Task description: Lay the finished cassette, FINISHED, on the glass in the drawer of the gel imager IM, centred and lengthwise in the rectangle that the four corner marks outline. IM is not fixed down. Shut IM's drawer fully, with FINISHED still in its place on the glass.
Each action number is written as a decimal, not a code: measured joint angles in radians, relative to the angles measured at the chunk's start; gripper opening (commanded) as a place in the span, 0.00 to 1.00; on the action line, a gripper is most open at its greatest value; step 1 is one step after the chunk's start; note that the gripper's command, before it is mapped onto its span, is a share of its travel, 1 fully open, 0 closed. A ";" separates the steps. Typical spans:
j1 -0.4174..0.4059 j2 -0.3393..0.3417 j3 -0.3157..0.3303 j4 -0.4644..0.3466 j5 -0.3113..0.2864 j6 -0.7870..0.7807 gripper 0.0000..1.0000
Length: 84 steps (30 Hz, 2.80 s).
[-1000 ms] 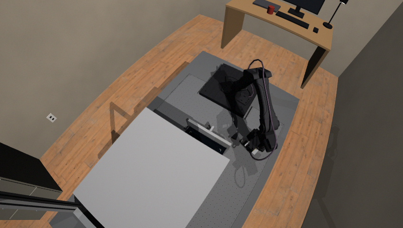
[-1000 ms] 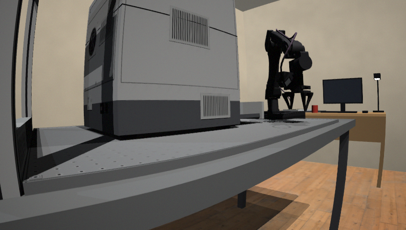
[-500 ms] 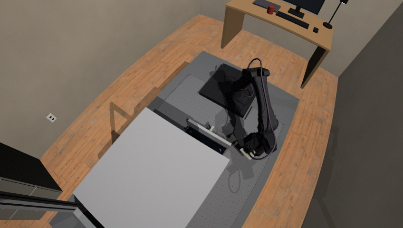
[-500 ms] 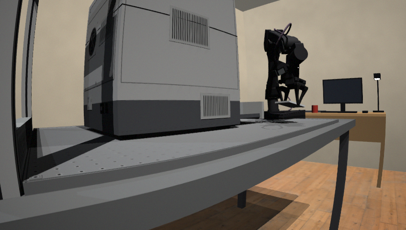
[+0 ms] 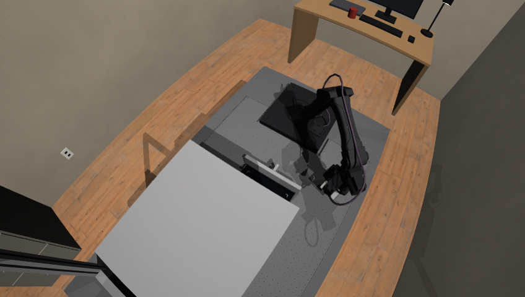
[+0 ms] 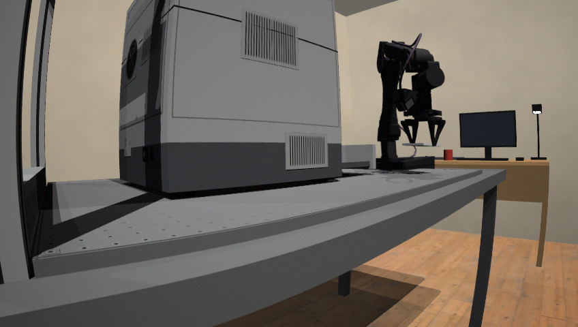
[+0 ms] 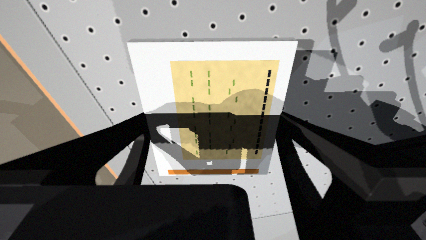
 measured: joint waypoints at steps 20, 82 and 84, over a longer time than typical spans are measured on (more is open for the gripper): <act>0.000 -0.014 0.080 -0.092 -0.005 0.003 0.00; -0.185 -0.122 -0.045 -0.082 -0.012 0.249 0.00; -0.214 -0.134 -0.060 -0.079 -0.013 0.286 0.00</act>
